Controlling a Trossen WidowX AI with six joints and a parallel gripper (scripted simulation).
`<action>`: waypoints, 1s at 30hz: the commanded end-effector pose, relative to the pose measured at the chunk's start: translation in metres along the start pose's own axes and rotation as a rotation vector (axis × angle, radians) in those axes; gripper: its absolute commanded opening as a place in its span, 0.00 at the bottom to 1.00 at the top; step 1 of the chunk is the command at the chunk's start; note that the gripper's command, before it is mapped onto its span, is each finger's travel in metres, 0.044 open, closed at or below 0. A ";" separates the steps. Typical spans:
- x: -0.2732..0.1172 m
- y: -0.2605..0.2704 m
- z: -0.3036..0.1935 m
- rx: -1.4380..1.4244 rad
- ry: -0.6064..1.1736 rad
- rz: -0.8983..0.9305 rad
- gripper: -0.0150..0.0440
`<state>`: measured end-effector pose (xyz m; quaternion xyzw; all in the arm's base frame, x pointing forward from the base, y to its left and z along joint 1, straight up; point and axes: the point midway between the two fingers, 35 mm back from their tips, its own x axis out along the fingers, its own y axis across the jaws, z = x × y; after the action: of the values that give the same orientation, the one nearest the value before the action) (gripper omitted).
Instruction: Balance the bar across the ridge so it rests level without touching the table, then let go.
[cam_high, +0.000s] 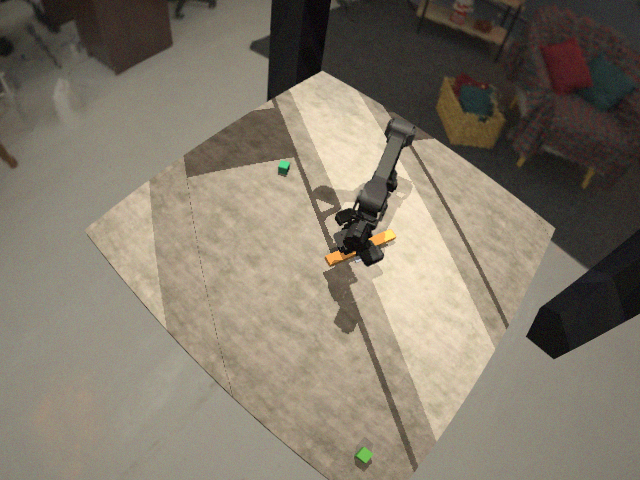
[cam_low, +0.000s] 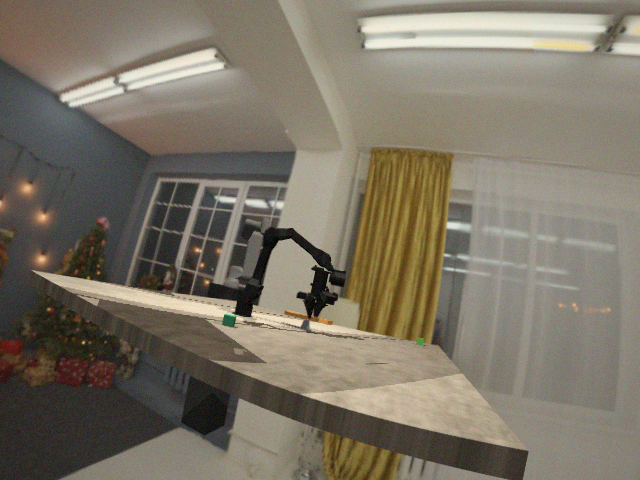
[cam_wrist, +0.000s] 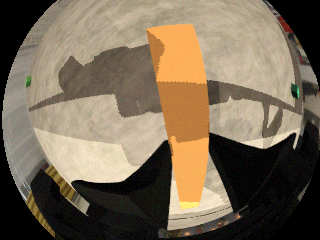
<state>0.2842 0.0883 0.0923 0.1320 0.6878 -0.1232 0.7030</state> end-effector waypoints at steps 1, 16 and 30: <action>0.001 0.000 0.000 -0.001 -0.001 0.000 0.25; 0.002 0.000 0.000 -0.001 -0.001 0.000 0.25; 0.003 0.000 0.000 -0.001 -0.001 0.000 0.25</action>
<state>0.2841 0.0883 0.0899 0.1320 0.6879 -0.1233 0.7030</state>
